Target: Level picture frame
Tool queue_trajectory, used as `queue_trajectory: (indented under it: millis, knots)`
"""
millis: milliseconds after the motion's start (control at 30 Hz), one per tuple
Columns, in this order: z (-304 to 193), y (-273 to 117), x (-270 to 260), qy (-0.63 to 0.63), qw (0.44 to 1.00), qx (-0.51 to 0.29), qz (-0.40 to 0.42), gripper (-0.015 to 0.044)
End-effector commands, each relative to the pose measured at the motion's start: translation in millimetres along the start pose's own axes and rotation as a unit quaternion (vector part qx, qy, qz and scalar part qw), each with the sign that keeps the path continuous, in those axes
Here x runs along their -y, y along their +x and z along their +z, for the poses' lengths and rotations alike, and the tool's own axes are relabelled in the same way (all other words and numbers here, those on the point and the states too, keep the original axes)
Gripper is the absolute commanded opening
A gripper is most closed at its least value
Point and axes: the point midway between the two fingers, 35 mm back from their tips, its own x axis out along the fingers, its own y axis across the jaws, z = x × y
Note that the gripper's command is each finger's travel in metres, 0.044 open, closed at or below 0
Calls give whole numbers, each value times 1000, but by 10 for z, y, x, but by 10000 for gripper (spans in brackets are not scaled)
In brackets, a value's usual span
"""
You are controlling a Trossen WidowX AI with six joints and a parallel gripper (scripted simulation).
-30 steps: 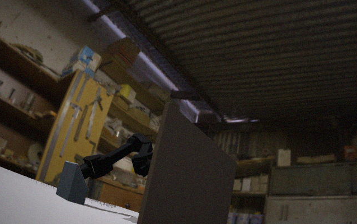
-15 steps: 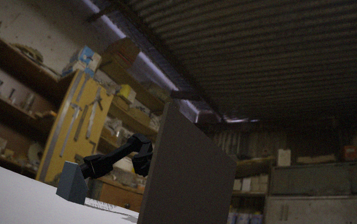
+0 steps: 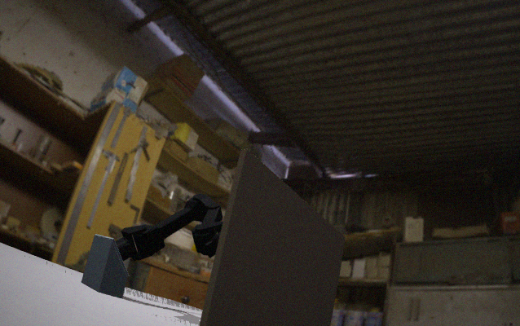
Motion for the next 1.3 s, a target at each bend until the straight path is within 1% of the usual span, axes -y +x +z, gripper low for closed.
queue_trajectory:
  millis: [0, 67, 1267]
  knots:
    - [-12, 5, -1, -2, 1000, -2, -1, 49]
    - [-12, 5, -1, -2, 1000, -2, -1, 0]
    - [1, 1, -88, -2, 1000, -2, -1, 0]
